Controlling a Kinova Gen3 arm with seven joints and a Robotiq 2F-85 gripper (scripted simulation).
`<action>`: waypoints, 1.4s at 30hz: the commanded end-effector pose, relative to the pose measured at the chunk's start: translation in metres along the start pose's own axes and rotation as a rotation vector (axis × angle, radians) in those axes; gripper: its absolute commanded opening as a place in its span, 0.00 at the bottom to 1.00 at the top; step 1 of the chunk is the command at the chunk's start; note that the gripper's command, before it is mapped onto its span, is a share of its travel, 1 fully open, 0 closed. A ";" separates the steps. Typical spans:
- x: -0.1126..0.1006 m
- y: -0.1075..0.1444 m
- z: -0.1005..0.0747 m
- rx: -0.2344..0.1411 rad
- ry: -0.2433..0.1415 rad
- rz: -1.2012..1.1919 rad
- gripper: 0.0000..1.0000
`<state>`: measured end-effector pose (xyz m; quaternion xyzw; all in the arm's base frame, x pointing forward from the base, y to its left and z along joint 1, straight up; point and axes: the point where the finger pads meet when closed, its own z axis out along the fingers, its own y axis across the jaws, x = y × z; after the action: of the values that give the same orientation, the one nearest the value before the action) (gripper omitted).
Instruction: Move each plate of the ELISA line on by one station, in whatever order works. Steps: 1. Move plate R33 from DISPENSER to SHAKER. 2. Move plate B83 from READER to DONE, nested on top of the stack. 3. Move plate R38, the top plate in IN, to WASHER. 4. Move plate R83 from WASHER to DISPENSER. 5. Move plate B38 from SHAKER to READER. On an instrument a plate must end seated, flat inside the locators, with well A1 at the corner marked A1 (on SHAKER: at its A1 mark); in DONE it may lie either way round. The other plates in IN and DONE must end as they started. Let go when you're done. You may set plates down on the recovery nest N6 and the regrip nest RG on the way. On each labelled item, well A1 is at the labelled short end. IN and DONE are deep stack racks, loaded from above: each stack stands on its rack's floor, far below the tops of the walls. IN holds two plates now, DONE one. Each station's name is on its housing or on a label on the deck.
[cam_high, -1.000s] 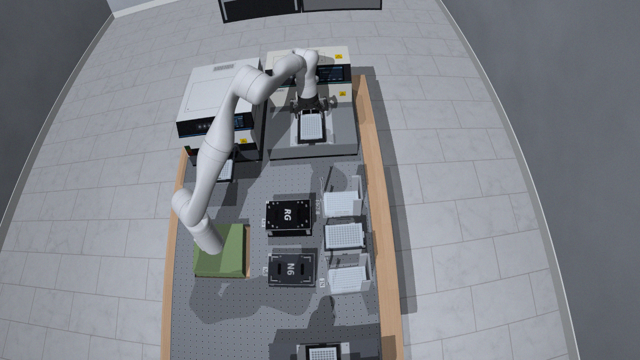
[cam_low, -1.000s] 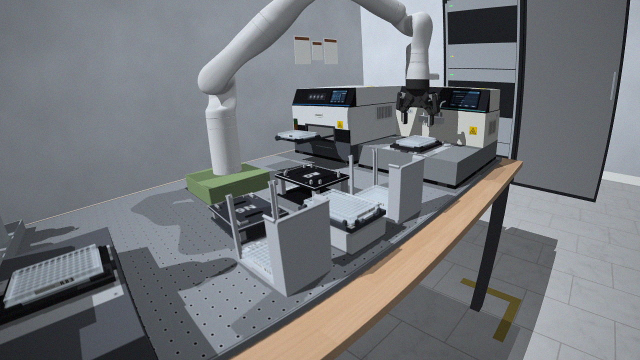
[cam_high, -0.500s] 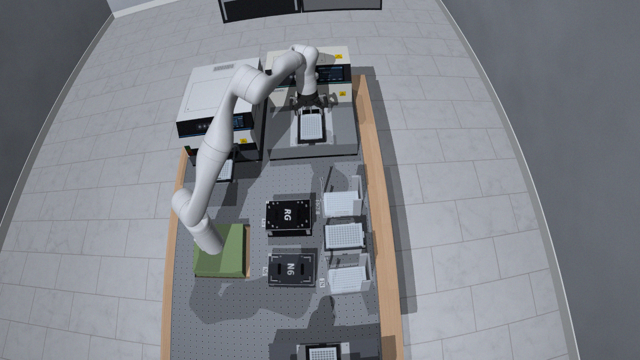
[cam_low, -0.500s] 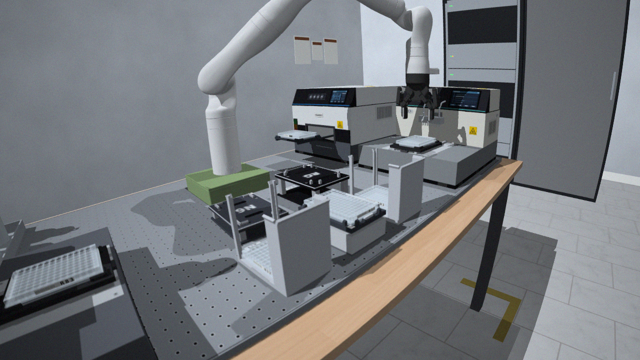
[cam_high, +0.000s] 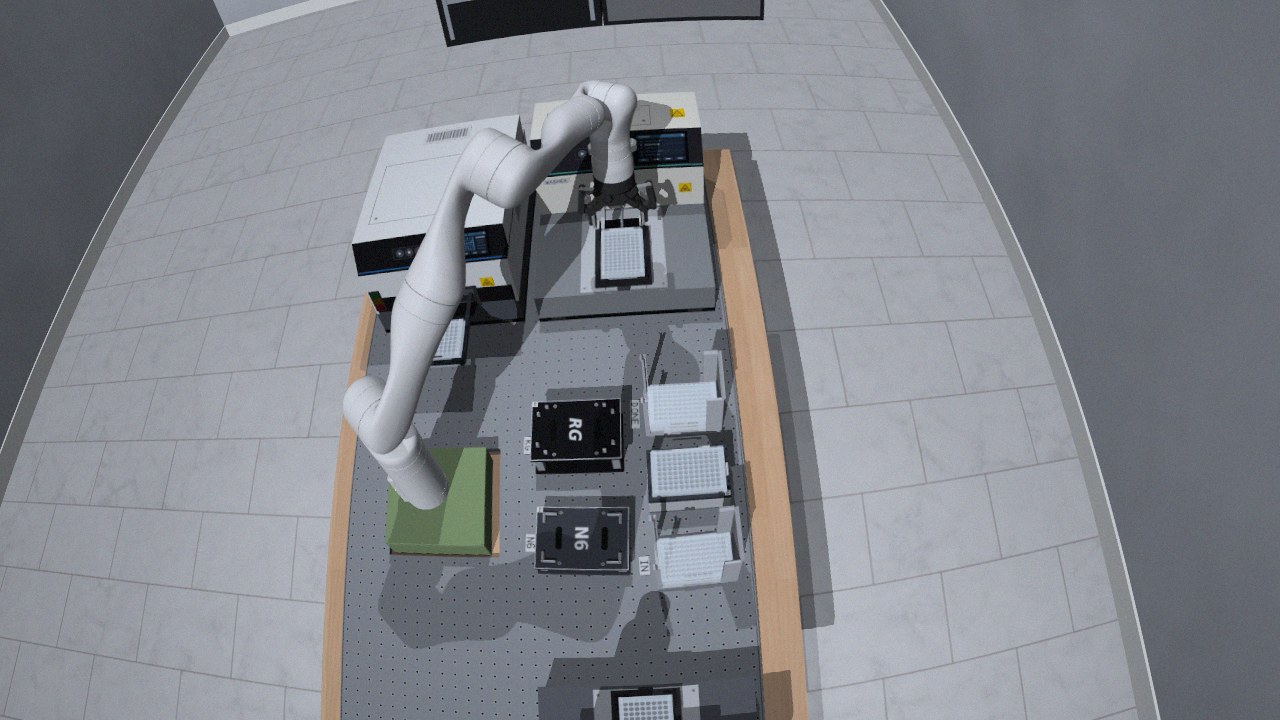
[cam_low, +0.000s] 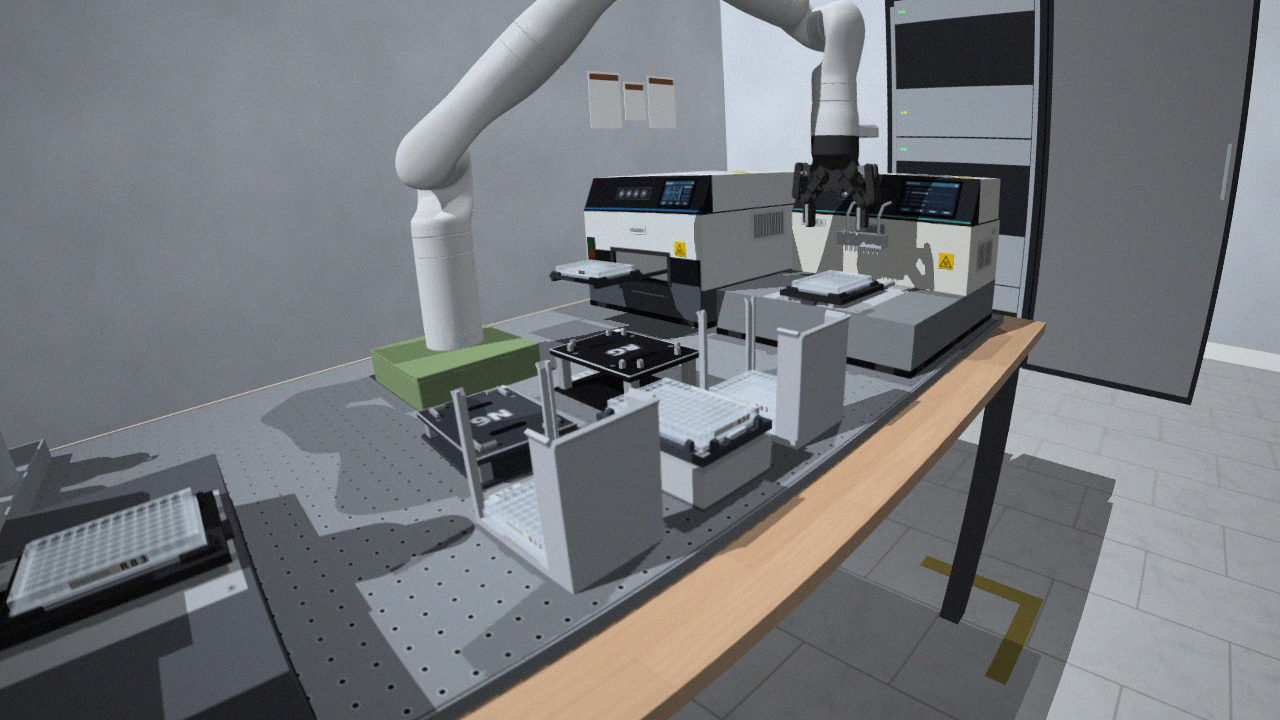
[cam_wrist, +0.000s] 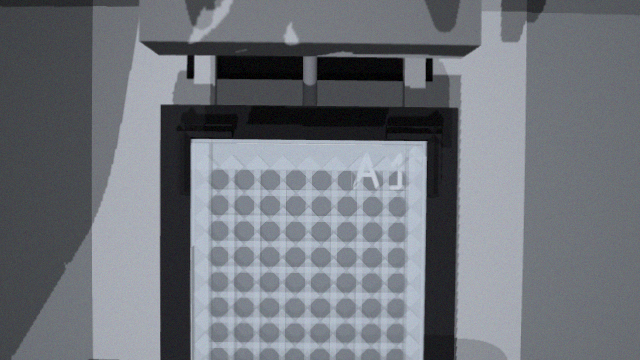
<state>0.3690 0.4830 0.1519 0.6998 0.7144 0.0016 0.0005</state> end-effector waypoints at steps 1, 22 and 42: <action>0.001 0.000 -0.009 0.000 0.006 -0.009 1.00; 0.001 0.001 -0.027 -0.003 0.005 -0.002 1.00; 0.000 0.001 -0.027 -0.003 0.005 -0.002 1.00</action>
<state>0.3692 0.4833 0.1765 0.6998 0.7143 0.0024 0.0003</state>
